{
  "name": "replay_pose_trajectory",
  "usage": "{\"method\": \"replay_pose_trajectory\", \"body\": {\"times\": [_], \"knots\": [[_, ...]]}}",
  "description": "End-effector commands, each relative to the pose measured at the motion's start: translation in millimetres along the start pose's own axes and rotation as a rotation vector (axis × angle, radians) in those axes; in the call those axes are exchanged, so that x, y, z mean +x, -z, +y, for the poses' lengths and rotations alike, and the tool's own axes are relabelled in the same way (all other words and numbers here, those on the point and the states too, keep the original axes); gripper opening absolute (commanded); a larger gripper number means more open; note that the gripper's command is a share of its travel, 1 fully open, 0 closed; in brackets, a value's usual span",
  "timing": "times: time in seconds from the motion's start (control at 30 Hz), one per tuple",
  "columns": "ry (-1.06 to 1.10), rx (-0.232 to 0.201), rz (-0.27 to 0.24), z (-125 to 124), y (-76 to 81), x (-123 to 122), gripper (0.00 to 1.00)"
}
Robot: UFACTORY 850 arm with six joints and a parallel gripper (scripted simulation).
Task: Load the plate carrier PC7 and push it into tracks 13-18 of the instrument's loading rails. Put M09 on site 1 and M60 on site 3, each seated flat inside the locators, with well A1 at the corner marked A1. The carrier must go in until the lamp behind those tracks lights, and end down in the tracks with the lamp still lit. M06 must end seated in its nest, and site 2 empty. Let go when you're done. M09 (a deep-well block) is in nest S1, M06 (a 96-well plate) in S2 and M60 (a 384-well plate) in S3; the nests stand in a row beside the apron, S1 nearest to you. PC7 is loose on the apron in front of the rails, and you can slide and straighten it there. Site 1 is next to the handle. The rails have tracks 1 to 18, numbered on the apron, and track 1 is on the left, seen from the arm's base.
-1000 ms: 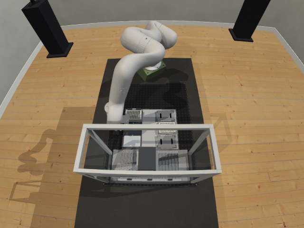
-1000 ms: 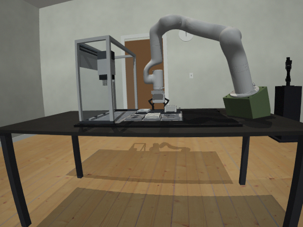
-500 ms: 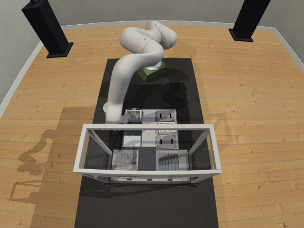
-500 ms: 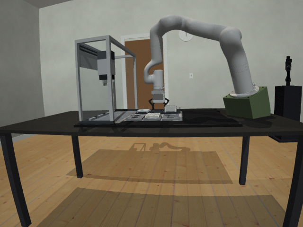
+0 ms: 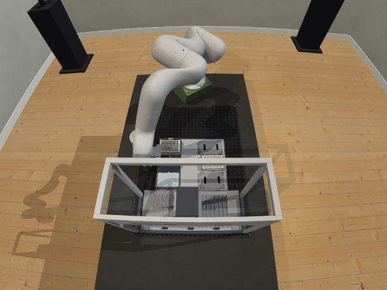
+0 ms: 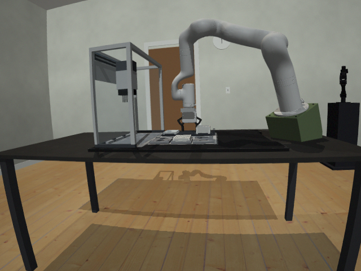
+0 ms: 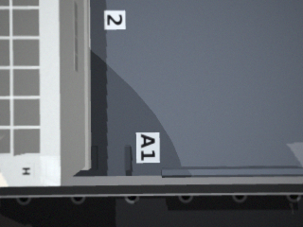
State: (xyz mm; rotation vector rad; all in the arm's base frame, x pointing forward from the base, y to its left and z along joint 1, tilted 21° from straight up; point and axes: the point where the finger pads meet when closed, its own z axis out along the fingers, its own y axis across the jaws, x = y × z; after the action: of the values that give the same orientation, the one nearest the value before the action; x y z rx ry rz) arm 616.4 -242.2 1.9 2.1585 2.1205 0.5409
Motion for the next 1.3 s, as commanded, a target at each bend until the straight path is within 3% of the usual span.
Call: {"method": "replay_pose_trajectory", "body": {"times": [0.0, 0.97, 1.27], "knots": [[0.000, -0.001, -0.001, 0.9, 0.7, -4.0, 1.00], [0.000, -0.001, -0.001, 0.9, 0.8, -16.4, 1.00], [0.000, -0.001, -0.001, 0.9, 15.8, -16.4, 1.00]]}}
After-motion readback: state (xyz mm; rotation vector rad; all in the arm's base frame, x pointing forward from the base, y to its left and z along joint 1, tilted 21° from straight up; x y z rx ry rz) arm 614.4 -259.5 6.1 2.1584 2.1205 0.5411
